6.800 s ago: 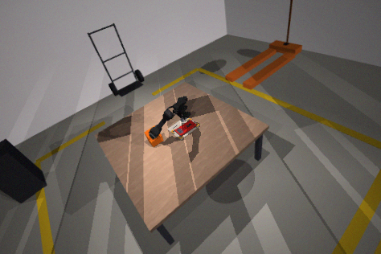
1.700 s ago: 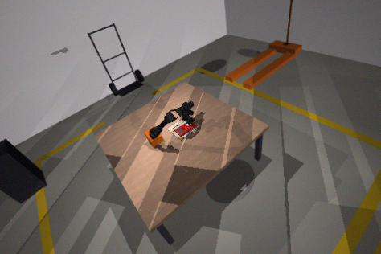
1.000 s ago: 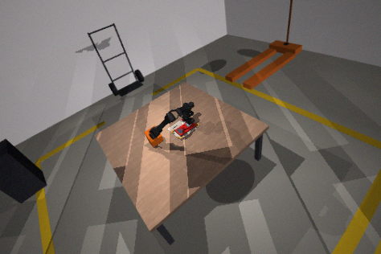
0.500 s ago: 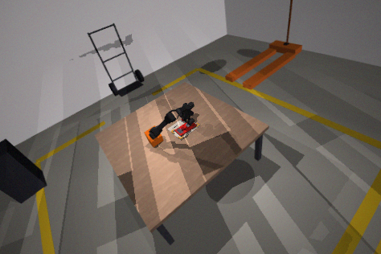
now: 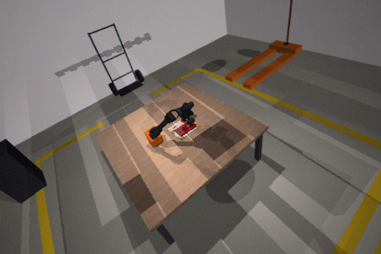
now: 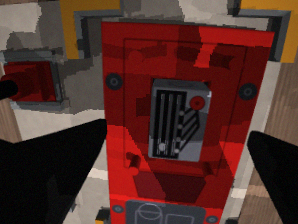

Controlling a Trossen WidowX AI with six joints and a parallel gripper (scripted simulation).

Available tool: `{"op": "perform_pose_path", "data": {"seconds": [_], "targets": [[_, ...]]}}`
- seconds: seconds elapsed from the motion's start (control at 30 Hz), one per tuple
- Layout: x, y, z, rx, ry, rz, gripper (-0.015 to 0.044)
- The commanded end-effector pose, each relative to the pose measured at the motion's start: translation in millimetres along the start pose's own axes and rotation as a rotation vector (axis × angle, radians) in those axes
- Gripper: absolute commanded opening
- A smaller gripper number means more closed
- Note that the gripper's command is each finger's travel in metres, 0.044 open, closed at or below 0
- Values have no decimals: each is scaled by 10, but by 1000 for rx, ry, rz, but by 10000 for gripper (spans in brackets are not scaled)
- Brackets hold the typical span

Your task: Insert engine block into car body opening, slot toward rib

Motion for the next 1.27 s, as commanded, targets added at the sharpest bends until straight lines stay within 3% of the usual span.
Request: {"op": "perform_pose_path", "data": {"seconds": [0.0, 0.1, 0.67, 1.23], "targets": [[-102, -4, 4, 3, 1, -7, 440], [-102, -4, 4, 3, 1, -7, 440], [-102, -4, 4, 3, 1, -7, 0], [-102, -4, 4, 3, 1, -7, 0]]}}
Point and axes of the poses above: the point midway between the two fingers, 35 mm back from their tips, its own x axis out along the fingers, its own z axis across the jaws, y = z × x, the point moved 10 cm from there along -x, back along the fingers, and after that the axes turned 5 degrees about x, right-handed, at the moved point
